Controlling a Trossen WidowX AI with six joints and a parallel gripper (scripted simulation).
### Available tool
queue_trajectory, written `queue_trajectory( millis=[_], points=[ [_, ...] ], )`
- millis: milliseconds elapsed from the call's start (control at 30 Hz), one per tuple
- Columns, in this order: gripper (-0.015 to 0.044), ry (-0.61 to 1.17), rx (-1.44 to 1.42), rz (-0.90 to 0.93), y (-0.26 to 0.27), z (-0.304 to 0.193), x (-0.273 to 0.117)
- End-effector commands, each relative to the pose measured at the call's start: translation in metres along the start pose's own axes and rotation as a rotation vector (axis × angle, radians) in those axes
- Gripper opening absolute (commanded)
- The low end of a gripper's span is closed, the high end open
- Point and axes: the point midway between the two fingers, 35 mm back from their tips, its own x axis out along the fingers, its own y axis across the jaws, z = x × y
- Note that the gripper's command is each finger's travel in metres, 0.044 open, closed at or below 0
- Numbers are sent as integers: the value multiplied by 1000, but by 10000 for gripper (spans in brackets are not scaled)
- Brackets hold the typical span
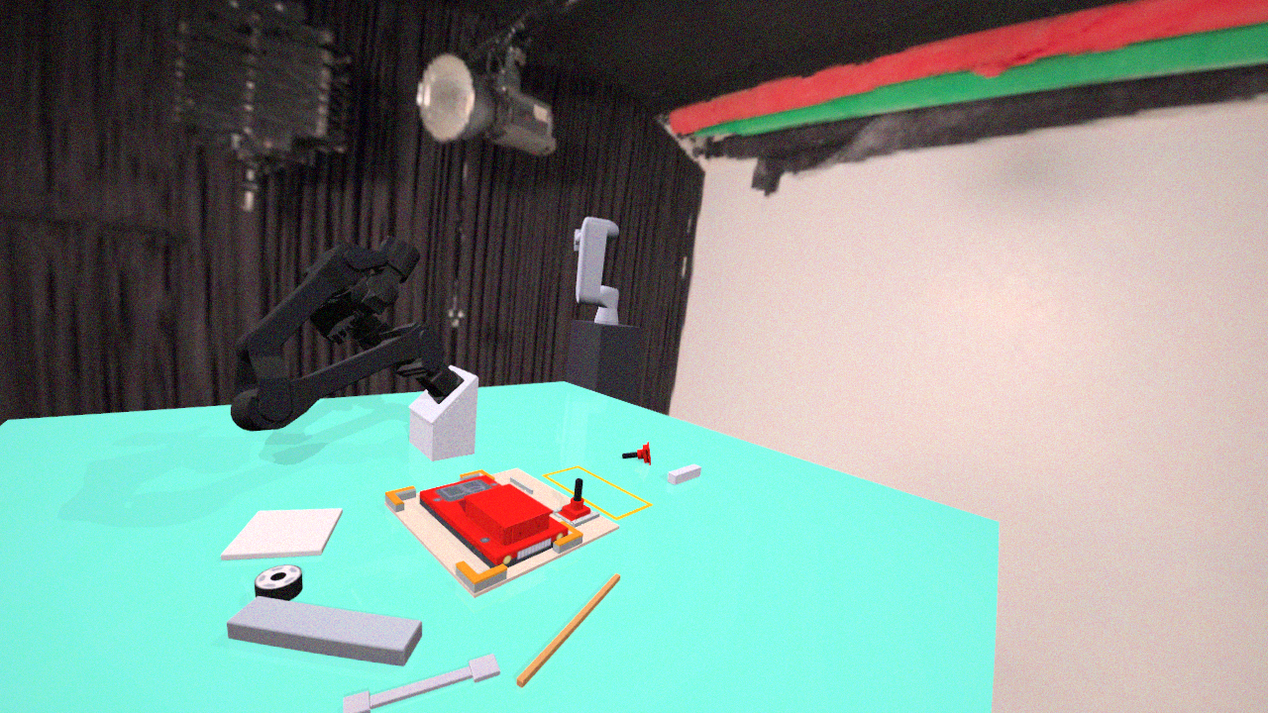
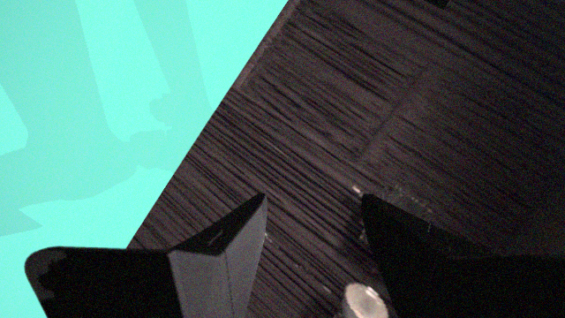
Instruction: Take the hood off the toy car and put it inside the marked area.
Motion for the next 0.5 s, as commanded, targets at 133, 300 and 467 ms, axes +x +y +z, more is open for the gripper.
queue_trajectory(
  millis=[133,300,467],
  points=[
    [351,113,142,65,1,-24,-6],
    [440,401,499,165,6,-78,-35],
    [440,611,755,180,15,-109,-67]
  ],
)
